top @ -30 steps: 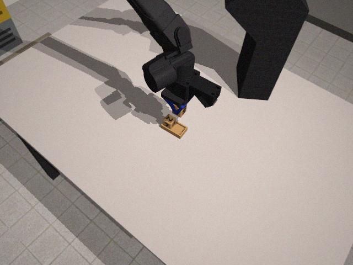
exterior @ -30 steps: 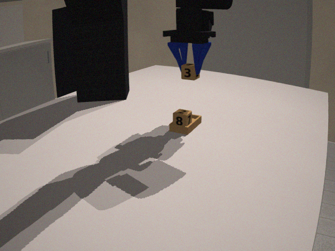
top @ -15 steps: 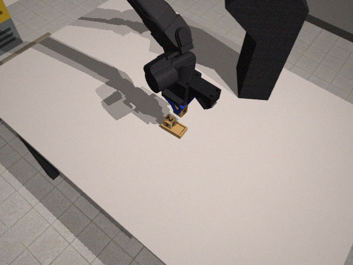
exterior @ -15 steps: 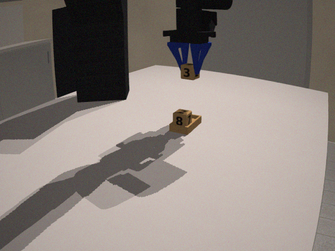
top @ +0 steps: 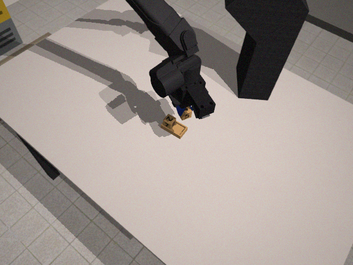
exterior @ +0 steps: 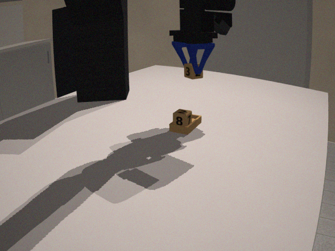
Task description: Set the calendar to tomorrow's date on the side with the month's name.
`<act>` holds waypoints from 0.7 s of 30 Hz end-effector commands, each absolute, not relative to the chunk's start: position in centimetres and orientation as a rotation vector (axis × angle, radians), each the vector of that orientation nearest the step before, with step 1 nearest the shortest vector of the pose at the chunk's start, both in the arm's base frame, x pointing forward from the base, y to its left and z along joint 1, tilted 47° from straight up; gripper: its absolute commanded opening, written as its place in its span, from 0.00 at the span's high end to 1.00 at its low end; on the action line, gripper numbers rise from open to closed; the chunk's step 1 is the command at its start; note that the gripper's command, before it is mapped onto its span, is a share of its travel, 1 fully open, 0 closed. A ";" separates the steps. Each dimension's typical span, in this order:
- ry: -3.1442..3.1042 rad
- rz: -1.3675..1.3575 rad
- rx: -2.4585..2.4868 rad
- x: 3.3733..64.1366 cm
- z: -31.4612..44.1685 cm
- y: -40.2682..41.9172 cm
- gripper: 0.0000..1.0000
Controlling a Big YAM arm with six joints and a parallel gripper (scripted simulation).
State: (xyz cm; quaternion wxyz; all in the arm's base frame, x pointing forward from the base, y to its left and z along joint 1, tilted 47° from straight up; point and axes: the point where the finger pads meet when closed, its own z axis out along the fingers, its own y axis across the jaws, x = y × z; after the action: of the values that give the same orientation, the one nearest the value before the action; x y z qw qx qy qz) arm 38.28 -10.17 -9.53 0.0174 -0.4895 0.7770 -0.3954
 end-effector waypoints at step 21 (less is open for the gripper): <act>2.562 -1.003 -0.427 39.0 -11.2 -7.9 0.73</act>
State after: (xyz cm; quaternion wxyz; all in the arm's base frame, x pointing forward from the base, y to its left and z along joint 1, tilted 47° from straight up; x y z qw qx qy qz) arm 38.47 -8.87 -10.87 0.1405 -0.2175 0.8928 -0.3687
